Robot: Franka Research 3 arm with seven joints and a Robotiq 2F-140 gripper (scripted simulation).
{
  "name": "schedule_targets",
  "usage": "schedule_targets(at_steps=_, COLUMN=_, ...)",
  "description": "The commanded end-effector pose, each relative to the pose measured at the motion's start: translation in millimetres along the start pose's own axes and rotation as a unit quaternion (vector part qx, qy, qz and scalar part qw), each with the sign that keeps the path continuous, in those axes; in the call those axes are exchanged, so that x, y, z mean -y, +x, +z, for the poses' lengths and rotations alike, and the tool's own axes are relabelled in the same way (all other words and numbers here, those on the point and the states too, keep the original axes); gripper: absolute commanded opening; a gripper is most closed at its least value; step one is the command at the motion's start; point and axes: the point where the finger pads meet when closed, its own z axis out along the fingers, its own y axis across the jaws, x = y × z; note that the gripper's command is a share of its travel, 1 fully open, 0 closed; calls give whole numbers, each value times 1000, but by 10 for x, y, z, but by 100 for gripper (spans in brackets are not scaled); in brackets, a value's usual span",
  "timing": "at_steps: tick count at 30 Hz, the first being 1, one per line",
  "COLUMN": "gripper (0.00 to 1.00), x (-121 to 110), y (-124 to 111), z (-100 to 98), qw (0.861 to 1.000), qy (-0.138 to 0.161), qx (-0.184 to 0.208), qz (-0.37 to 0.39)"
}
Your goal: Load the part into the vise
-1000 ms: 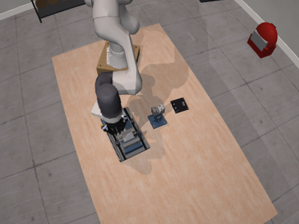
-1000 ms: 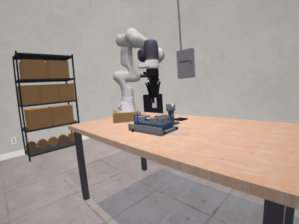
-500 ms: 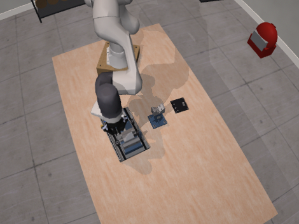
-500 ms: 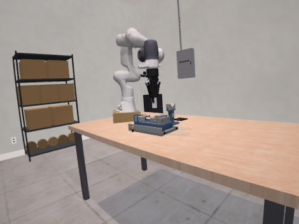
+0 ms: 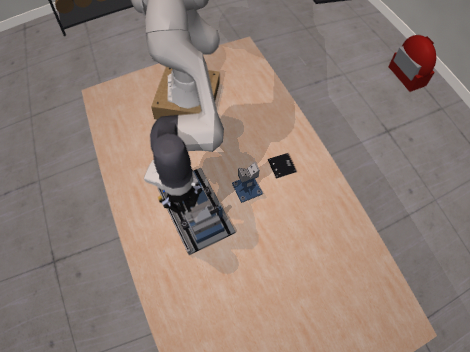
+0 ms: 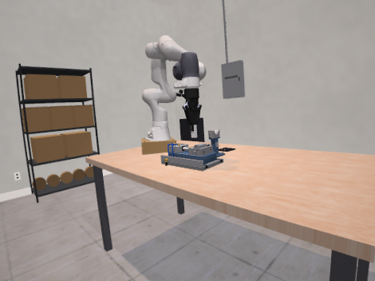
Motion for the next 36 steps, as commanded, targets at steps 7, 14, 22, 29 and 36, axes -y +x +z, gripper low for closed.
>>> schedule_targets(at_steps=7, gripper=0, x=2, y=-12, z=120, qw=1000, qy=2, qx=2, qz=1)
schedule_targets(at_steps=14, gripper=0, x=1, y=-12, z=230, qw=1000, qy=2, qx=2, qz=1)
schedule_targets(at_steps=22, gripper=0, x=0, y=-13, z=309, qw=1000, qy=2, qx=2, qz=1)
schedule_targets(at_steps=29, gripper=0, x=0, y=-13, z=369, qw=1000, qy=2, qx=2, qz=1)
schedule_targets(at_steps=36, gripper=0, x=0, y=-13, z=391, qw=1000, qy=2, qx=2, qz=1)
